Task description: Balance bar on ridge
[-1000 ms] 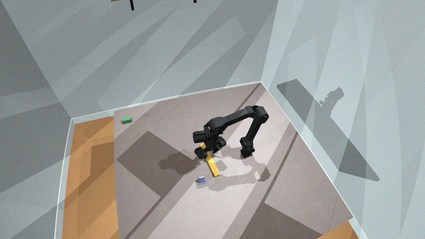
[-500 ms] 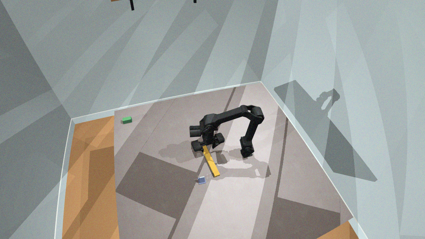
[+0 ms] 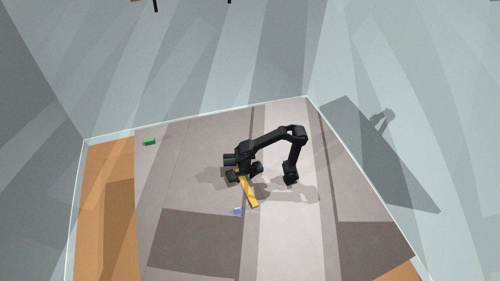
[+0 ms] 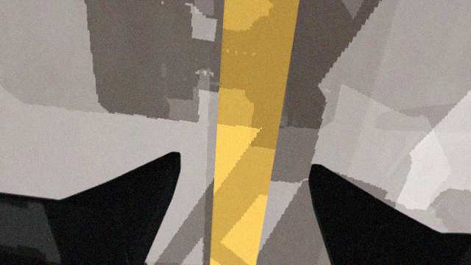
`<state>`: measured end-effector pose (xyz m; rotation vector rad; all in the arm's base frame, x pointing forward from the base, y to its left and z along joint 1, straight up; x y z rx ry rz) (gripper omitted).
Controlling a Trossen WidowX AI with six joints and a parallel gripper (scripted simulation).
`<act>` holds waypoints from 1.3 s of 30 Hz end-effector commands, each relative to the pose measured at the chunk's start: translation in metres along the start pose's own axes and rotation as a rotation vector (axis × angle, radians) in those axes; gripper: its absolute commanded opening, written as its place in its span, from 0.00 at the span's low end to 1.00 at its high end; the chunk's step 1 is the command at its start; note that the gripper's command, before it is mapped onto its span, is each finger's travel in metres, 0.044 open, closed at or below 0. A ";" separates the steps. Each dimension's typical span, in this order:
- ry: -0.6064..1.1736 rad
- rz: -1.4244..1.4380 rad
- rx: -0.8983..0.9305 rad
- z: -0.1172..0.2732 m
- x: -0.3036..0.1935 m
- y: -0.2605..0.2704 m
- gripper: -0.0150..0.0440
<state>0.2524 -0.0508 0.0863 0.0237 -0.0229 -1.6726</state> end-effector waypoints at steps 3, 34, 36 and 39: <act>-0.005 -0.004 -0.001 -0.006 0.001 0.000 0.79; -0.005 -0.004 -0.001 -0.029 0.001 0.000 0.79; 0.000 0.000 -0.001 -0.029 0.000 0.000 0.70; 0.000 0.000 -0.001 -0.029 0.000 0.000 0.57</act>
Point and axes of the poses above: the point midway between the two fingers, 35 mm back from their tips, its own z axis back along the fingers, its own y axis across the jaws, x = y × z, the point moved 1 cm from there along z, back along the fingers, and after that the axes turned 11 degrees about -z, right-handed, at the moved point
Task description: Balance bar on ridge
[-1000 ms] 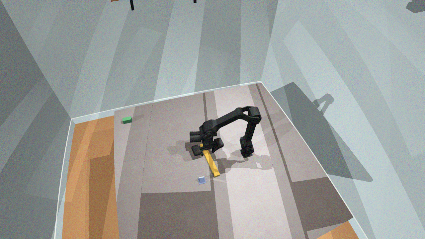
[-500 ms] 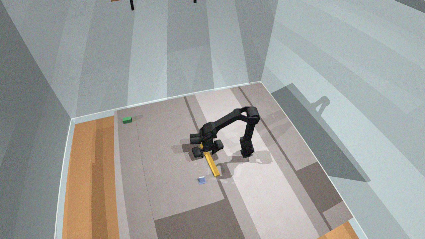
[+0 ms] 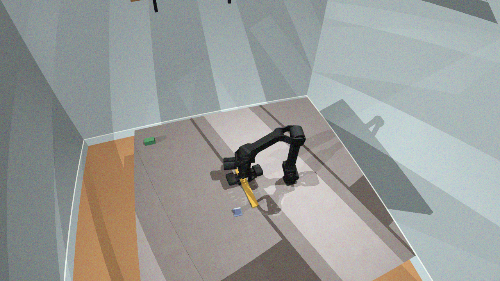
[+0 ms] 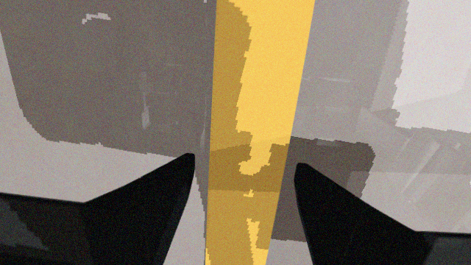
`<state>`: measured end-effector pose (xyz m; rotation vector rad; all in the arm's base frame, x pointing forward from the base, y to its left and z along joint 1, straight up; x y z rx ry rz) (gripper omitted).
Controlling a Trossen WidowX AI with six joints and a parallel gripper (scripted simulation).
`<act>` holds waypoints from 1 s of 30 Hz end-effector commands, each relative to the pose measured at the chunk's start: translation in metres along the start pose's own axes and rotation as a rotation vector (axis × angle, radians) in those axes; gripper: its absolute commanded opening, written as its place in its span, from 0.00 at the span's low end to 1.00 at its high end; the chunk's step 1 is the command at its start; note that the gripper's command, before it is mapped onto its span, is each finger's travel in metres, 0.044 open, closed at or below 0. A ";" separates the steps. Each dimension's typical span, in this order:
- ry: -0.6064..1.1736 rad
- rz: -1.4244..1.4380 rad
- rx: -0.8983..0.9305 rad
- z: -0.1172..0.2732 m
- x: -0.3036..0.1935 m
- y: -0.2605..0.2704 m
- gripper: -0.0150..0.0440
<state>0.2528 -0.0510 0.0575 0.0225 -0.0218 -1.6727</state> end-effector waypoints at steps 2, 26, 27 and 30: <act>0.000 0.000 0.001 0.000 0.000 0.000 0.48; -0.002 -0.002 0.001 0.041 0.001 0.005 0.25; -0.002 -0.002 0.001 0.044 0.001 0.005 0.25; -0.002 -0.002 0.001 0.051 0.001 0.005 0.25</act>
Point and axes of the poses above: the point midway between the two fingers, 35 mm back from their tips, its own z axis back along the fingers, its own y axis across the jaws, x = y × z, the point moved 1 cm from there along z, back along the fingers, and after that the axes turned 11 degrees about -z, right-handed, at the moved point
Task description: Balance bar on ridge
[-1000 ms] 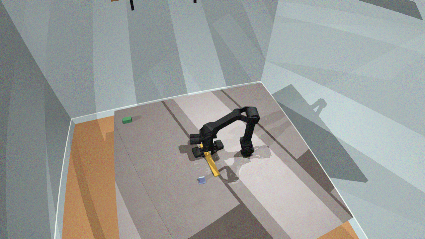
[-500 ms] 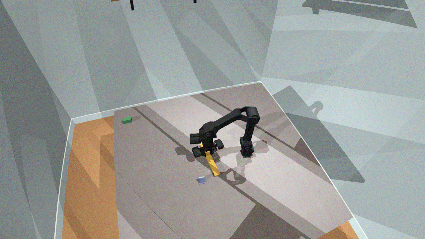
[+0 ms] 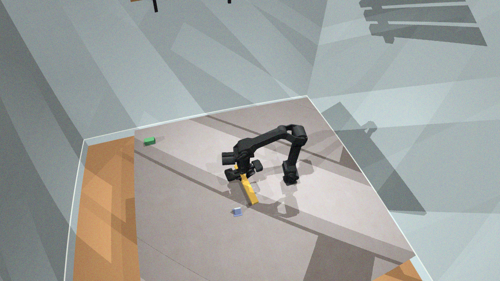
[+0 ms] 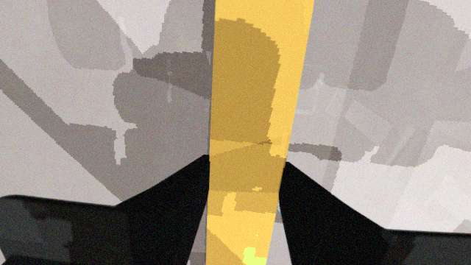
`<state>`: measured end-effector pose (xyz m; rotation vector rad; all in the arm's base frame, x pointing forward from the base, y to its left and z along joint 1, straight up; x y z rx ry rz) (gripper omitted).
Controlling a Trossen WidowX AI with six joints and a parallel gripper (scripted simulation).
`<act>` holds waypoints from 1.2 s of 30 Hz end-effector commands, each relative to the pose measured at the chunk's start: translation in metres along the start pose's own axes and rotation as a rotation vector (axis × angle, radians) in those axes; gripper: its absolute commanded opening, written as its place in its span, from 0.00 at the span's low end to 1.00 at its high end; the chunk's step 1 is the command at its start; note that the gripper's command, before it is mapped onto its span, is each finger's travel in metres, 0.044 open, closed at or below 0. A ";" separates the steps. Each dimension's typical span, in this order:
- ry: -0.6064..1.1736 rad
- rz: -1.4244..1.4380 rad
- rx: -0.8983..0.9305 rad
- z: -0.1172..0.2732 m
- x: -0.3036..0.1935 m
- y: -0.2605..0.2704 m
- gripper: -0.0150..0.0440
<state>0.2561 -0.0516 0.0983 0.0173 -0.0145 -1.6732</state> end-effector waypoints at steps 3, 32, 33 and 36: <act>-0.004 -0.002 0.009 0.018 0.000 0.000 0.25; -0.002 -0.050 0.011 0.059 -0.032 0.023 0.25; -0.001 -0.054 0.011 0.059 -0.035 0.025 0.25; 0.000 -0.065 0.011 0.060 -0.044 0.031 0.25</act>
Point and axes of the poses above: the point midway between the two fingers, 35 mm back from their tips, its own z axis back along the fingers, its own y axis across the jaws, x = y × z, the point moved 1 cm from there along z, back along the fingers, and after that the axes turned 11 degrees about -z, right-handed, at the moved point
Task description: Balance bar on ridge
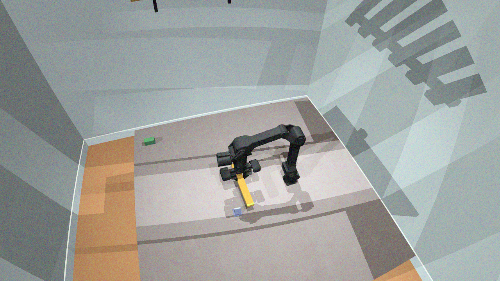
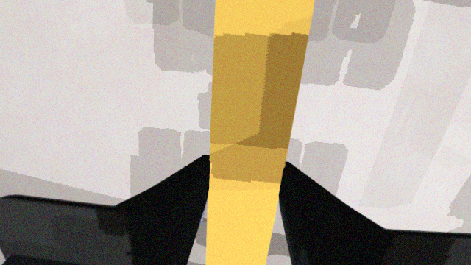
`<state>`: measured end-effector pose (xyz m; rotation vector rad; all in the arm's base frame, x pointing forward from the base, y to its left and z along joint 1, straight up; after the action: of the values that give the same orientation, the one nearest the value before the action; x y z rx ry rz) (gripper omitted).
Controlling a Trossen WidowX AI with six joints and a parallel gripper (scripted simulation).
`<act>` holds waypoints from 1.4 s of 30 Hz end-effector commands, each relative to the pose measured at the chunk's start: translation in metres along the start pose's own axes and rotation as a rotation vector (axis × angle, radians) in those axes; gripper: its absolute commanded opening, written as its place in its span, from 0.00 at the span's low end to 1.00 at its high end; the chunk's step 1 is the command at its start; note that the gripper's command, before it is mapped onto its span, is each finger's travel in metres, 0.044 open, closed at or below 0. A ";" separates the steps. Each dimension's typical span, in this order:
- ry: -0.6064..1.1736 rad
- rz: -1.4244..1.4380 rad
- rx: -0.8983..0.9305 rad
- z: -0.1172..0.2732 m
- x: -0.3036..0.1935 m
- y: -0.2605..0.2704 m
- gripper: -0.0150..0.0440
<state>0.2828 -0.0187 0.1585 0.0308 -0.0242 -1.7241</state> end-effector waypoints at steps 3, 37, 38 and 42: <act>-0.002 -0.025 -0.002 0.001 -0.019 0.011 0.25; 0.007 -0.108 -0.001 -0.014 -0.101 0.035 0.25; 0.007 -0.108 -0.001 -0.016 -0.101 0.035 0.25; 0.007 -0.108 -0.001 -0.022 -0.101 0.035 0.25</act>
<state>0.3332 0.0757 0.1441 0.0411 -0.0166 -1.8279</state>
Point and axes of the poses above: the point midway between the two fingers, 35 mm back from their tips, its own z axis back along the fingers, its own y axis across the jaws, x = y × z, the point moved 1 cm from there along z, back along the fingers, and after that the axes turned 11 degrees about -z, right-handed, at the moved point
